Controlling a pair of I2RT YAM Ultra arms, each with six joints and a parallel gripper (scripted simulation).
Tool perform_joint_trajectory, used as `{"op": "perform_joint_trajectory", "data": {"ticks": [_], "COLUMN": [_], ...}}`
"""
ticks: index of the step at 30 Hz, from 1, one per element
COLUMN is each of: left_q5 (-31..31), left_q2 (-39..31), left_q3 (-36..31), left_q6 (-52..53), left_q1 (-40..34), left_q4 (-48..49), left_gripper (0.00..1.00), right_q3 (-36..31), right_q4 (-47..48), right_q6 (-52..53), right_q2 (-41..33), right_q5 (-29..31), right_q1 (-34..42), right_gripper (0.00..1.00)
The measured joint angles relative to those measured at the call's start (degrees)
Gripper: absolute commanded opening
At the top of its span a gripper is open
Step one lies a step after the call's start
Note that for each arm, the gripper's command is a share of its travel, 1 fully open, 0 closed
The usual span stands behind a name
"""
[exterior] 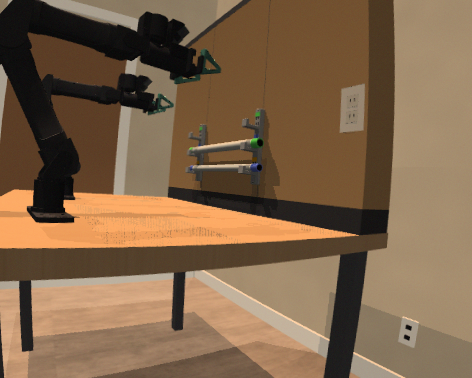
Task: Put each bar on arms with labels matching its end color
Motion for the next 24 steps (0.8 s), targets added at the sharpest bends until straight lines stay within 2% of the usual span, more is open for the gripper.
{"op": "perform_joint_trajectory", "data": {"ticks": [24], "left_q5": [-0.48], "left_q2": [0.00], "left_q3": [-1.03], "left_q6": [2.25], "left_q1": [-0.15], "left_q4": [0.09], "left_gripper": [1.00], "right_q3": [-0.26], "right_q4": [0.22], "right_q6": [-2.25], "right_q2": [-0.02], "right_q5": [0.87], "right_q1": [0.90], "right_gripper": [1.00]}}
